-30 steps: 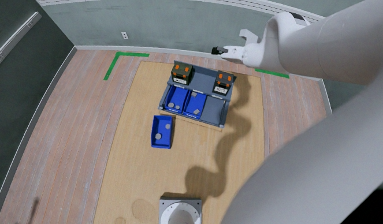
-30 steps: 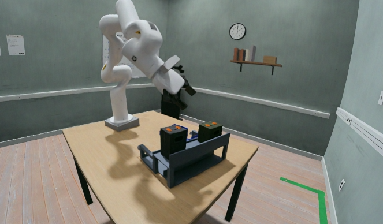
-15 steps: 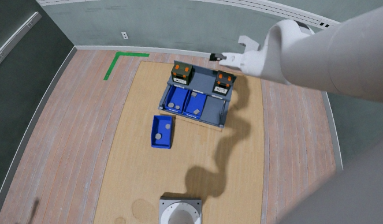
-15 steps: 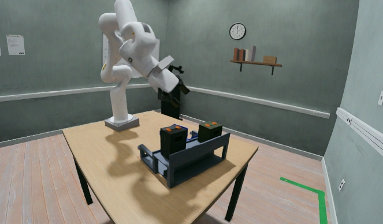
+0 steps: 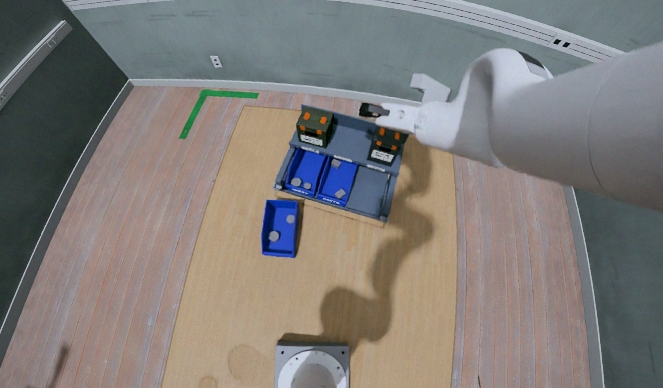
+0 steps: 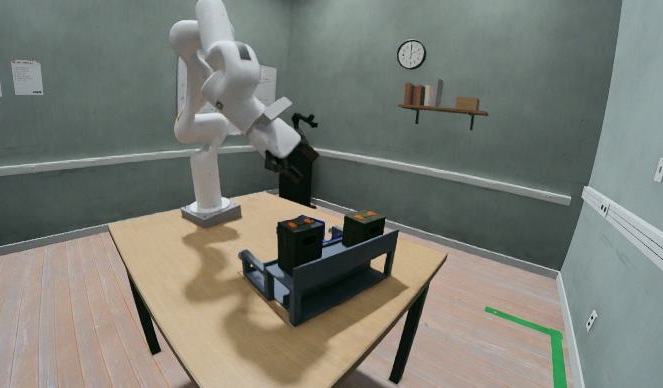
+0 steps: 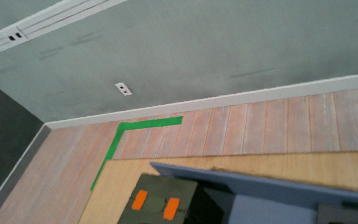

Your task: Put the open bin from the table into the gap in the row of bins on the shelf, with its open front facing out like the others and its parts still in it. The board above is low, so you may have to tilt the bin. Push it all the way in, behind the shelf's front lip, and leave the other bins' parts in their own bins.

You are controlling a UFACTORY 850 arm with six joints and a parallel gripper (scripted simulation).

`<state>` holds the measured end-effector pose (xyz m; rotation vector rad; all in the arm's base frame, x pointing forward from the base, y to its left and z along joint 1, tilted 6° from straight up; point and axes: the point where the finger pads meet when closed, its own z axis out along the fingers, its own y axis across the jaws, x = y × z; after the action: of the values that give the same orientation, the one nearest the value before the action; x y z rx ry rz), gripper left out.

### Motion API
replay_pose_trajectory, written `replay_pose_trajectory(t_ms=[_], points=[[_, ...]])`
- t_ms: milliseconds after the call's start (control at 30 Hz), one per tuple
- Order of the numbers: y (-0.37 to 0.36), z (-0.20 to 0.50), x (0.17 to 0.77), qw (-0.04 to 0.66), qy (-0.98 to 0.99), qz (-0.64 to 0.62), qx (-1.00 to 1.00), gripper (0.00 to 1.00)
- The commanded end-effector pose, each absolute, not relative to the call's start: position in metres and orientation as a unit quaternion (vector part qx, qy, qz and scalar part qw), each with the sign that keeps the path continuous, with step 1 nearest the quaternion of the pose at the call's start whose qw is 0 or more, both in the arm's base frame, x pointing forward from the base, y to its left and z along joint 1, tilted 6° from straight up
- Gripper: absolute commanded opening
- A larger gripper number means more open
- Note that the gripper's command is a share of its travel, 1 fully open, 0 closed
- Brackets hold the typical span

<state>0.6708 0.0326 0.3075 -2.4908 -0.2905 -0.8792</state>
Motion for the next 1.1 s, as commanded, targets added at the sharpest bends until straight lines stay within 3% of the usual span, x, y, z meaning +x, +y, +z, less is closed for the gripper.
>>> replay_pose_trajectory(t_ms=[0,367,533,933,1067], points=[[0.034,0.308,0.635,0.24,-0.106,-0.323,-0.909,1.0],[0.034,0.308,0.635,0.24,-0.106,-0.323,-0.909,1.0],[0.037,0.307,0.586,0.24,-0.106,-0.323,-0.909,1.0],[0.037,0.307,0.586,0.24,-0.106,-0.323,-0.909,1.0],[0.04,0.306,0.544,0.24,-0.106,-0.323,-0.909,1.0]])
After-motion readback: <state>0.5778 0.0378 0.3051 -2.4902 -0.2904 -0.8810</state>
